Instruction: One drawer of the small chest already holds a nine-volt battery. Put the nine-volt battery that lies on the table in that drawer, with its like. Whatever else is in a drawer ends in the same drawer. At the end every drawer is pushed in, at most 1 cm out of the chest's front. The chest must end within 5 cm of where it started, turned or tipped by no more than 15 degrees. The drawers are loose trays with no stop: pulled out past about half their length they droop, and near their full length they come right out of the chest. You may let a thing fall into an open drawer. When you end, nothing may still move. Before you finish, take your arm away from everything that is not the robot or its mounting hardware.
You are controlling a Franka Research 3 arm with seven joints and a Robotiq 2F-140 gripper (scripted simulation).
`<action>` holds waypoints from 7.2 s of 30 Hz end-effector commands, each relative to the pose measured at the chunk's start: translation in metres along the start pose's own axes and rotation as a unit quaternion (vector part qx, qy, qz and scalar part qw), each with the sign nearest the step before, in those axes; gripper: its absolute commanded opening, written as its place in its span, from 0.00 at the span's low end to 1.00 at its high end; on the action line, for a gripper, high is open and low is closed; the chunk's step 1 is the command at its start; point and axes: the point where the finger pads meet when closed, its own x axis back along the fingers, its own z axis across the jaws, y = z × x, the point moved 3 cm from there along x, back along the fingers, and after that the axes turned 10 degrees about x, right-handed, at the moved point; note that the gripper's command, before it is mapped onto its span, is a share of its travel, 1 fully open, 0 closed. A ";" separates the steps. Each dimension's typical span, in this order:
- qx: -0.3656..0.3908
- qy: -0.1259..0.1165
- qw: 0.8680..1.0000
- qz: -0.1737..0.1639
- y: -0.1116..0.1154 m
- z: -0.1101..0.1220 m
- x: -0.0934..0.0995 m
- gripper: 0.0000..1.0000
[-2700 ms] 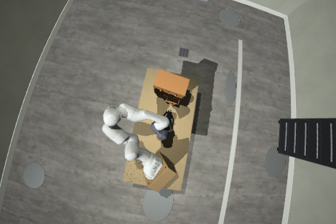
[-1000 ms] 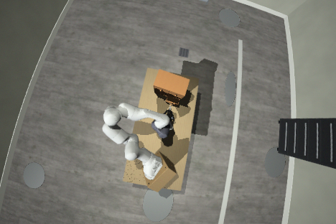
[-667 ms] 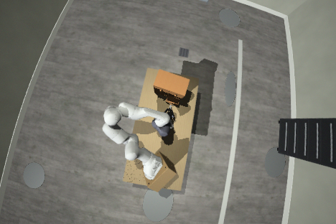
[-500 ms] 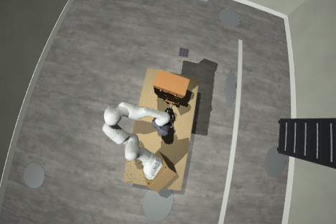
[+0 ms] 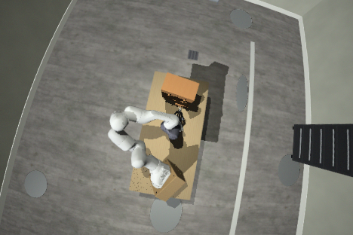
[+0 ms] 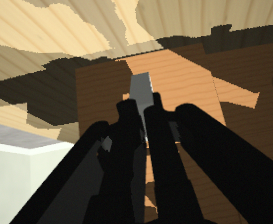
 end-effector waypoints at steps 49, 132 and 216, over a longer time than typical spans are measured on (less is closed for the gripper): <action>-0.011 -0.004 1.000 0.003 0.023 -0.007 -0.026 0.00; -0.011 -0.004 1.000 0.003 0.011 -0.004 0.101 0.00; -0.012 0.067 0.923 0.379 0.032 -0.007 0.238 0.00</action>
